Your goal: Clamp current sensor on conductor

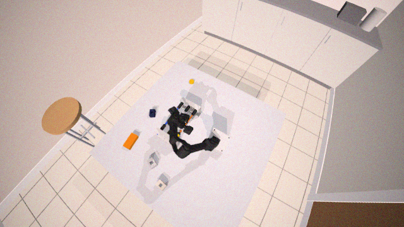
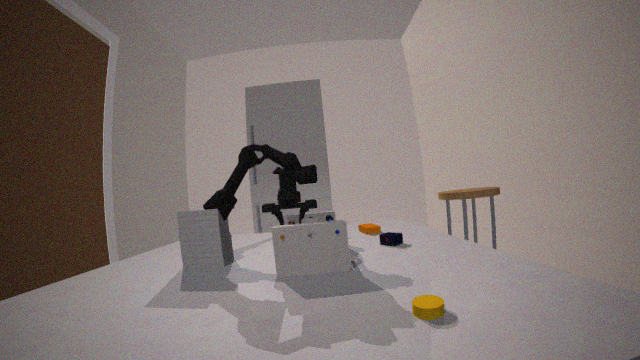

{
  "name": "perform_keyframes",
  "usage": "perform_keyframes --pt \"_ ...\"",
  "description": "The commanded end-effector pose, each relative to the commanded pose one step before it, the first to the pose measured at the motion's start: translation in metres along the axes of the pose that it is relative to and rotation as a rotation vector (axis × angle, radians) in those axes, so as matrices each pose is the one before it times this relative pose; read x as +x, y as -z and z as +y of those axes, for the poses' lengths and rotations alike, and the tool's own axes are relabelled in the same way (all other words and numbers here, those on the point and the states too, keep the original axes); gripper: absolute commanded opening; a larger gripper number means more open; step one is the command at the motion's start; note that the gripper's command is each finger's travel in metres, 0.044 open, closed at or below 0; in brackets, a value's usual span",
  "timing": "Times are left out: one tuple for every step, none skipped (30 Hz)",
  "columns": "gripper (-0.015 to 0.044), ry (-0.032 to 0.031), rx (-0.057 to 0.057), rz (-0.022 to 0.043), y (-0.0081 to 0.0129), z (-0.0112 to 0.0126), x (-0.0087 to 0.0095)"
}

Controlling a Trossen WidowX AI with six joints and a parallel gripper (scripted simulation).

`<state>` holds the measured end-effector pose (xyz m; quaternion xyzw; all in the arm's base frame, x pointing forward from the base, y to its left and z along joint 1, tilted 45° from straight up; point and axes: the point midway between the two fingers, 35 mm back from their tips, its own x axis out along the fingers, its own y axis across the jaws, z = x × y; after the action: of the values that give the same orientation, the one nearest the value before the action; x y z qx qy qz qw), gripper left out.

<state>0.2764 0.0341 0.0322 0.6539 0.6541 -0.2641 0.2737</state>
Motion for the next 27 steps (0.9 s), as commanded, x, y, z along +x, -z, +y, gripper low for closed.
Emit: perform_keyframes --pt "0.0079 -0.00038 0.0011 -0.00004 -0.00006 -0.00011 0.00017" --pt "0.0105 0.0 0.0 0.0 0.0 0.0 0.0" --pt "0.0131 0.0 0.0 0.0 0.0 0.0 0.0" --pt "0.0157 0.0 0.0 0.0 0.0 0.0 0.0" --pt "0.0184 0.0 0.0 0.0 0.0 0.0 0.0" --pt "0.021 0.0 0.0 0.0 0.0 0.0 0.0" --pt "0.0236 0.0 0.0 0.0 0.0 0.0 0.0" --pt "0.0263 0.0 0.0 0.0 0.0 0.0 0.0" --pt "0.0289 0.0 0.0 0.0 0.0 0.0 0.0" --pt "0.0315 0.0 0.0 0.0 0.0 0.0 0.0" --pt "0.0341 0.0 0.0 0.0 0.0 0.0 0.0" --pt "0.0368 0.0 0.0 0.0 0.0 0.0 0.0" --pt "0.0394 0.0 0.0 0.0 0.0 0.0 0.0" --pt "0.042 0.0051 0.0 -0.00066 -0.00006 0.00022 -0.0004" --pt "0.044 0.00457 0.0001 -0.0003 -0.00002 0.00003 0.00022" --pt "0.0414 -0.00775 0.0005 0.00161 0.00017 -0.00027 0.00006" --pt "0.0387 0.0 0.0 0.0 0.0 0.0 0.0" --pt "0.0361 0.0 0.0 0.0 0.0 0.0 0.0" --pt "0.0349 0.0 0.0 0.0 0.0 0.0 0.0" --pt "0.0342 0.0 0.0 0.0 0.0 0.0 0.0" --pt "0.0336 0.0 0.0 0.0 0.0 0.0 0.0" --pt "0.0329 0.0 0.0 0.0 0.0 0.0 0.0" --pt "0.0322 0.0 0.0 0.0 0.0 0.0 0.0" --pt "0.0316 0.0 0.0 0.0 0.0 0.0 0.0" --pt "0.0309 0.0 0.0 0.0 0.0 0.0 0.0" --pt "0.0302 0.0 0.0 0.0 0.0 0.0 0.0" --pt "0.0296 0.0 0.0 0.0 0.0 0.0 0.0"
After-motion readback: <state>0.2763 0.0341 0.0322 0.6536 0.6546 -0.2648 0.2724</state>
